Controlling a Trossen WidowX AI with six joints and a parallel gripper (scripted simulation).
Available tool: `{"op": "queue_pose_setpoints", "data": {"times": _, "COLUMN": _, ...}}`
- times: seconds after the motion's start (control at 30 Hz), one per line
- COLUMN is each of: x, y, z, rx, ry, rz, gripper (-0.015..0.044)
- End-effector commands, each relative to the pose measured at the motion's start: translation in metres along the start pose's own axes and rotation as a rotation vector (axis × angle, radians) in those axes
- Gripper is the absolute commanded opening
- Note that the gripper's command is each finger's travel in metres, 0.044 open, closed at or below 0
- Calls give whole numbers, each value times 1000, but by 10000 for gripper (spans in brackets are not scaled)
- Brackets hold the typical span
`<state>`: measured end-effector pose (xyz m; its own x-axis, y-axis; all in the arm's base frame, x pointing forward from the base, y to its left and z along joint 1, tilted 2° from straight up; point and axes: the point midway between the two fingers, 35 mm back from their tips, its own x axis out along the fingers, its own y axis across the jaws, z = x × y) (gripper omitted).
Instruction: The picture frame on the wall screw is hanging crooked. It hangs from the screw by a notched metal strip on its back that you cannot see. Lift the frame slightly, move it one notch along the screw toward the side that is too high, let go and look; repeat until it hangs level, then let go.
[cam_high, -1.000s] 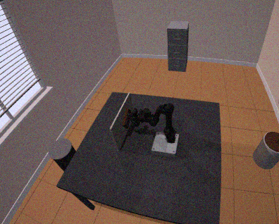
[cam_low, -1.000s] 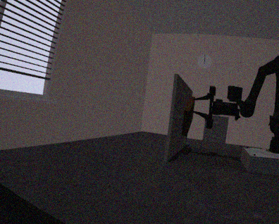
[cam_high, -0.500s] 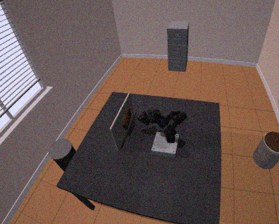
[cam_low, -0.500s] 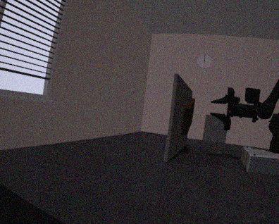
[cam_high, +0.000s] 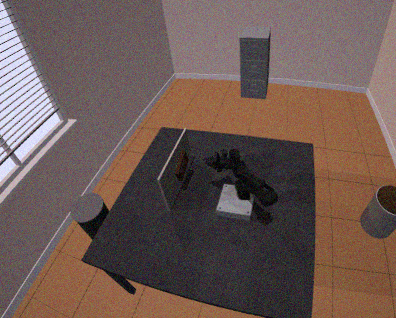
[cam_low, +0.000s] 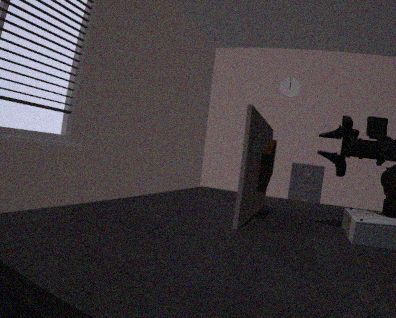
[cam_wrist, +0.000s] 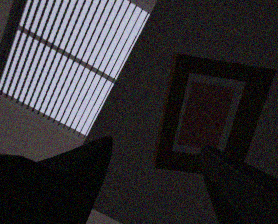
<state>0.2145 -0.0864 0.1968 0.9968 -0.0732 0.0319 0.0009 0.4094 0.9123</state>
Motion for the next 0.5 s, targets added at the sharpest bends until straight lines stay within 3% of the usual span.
{"op": "queue_pose_setpoints", "data": {"times": 0.0, "x": -18, "y": 7, "z": -6, "rx": -21, "ry": 1, "rz": 7, "gripper": 260}}
{"op": "queue_pose_setpoints", "data": {"times": 0.47, "x": -34, "y": 9, "z": -17, "rx": -30, "ry": 3, "rz": 5, "gripper": 260}}
